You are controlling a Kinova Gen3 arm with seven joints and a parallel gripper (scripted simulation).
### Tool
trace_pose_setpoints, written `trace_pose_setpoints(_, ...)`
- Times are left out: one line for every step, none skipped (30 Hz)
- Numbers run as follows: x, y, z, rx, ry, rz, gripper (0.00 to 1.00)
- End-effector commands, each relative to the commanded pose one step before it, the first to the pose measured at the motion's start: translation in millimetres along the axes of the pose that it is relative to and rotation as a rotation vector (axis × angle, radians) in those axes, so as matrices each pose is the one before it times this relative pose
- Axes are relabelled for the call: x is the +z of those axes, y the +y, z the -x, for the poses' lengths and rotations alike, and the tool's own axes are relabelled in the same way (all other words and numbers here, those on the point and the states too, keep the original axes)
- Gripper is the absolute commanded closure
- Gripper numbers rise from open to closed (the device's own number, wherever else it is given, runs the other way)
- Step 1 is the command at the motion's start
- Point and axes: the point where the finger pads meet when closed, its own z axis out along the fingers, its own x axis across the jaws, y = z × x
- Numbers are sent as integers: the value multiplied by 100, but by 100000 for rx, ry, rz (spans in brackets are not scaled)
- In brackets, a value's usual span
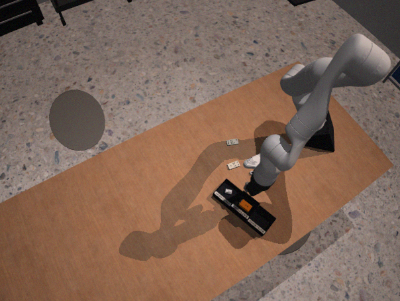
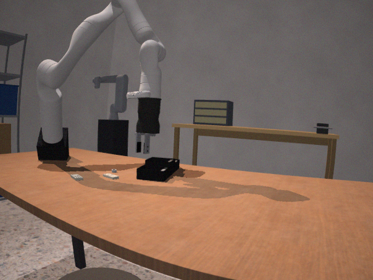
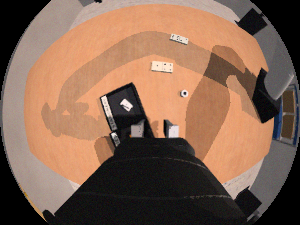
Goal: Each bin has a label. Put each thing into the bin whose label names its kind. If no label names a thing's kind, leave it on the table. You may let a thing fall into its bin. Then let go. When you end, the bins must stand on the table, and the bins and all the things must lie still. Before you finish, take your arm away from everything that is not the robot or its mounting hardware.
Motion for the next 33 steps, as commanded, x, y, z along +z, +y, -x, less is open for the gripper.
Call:
trace_pose_setpoints(-319, -1553, -2162, 14722, -1067, 892, 36)
trace_pose_setpoints(-10, -682, -484, 5004, -8, -19, 36)
trace_pose_setpoints(-10, -705, -449, 5004, -9, -20, 36)
trace_pose_setpoints(-10, -727, -413, 5004, -10, -20, 36)
trace_pose_setpoints(-10, -747, -376, 5004, -10, -21, 36)
trace_pose_setpoints(-10, -765, -339, 5004, -11, -22, 36)
trace_pose_setpoints(-10, -782, -300, 5004, -11, -22, 36)
trace_pose_setpoints(0, 0, 0, 0, 0, 0, 36)
trace_pose_setpoints(0, 0, 0, 0, 0, 0, 36)
trace_pose_setpoints(-10, -798, -261, 5004, -12, -22, 36)
trace_pose_setpoints(-11, -808, -221, 5004, -13, -24, 36)
trace_pose_setpoints(2, -91, -17, 5001, -11, -3, 36)
trace_pose_setpoints(36, -56, 56, 4823, -406, -283, 36)
trace_pose_setpoints(-13, -192, -373, 4987, 1094, -615, 36)
trace_pose_setpoints(-8, 11, -4, 5000, 4, 23, 36)
trace_pose_setpoints(-1, 9, -2, 5000, 5, 23, 36)
trace_pose_setpoints(-13, 105, 15, 4940, -25, 169, 36)
trace_pose_setpoints(3, 144, 65, 5046, -56, 173, 36)
trace_pose_setpoints(23, 36, 61, 5143, -38, -7, 36)
trace_pose_setpoints(19, -6, 36, 5111, -21, -49, 36)
trace_pose_setpoints(0, 2, -1, 4910, 9, 16, 36)
trace_pose_setpoints(2, -10, -1, 4873, 13, 3, 36)
trace_pose_setpoints(2, -15, 0, 4849, 16, 2, 36)
trace_pose_setpoints(1, -7, 0, 4831, 18, 15, 36)
trace_pose_setpoints(0, 0, 0, 0, 0, 0, 36)
trace_pose_setpoints(0, 0, 0, 0, 0, 0, 36)
trace_pose_setpoints(-5, -7, 15, 3113, -38, -7, 36)
trace_pose_setpoints(7, -92, 31, 48, -13, -96, 36)
trace_pose_setpoints(7, -137, 101, -354, -199, -262, 36)
trace_pose_setpoints(-1, -69, 54, -182, -101, -132, 36)
trace_pose_setpoints(5, -55, -15, -224, 1, -106, 36)
trace_pose_setpoints(15, 43, 63, -90, -198, 188, 36)
trace_pose_setpoints(-43, 198, -96, -891, 256, 505, 36)
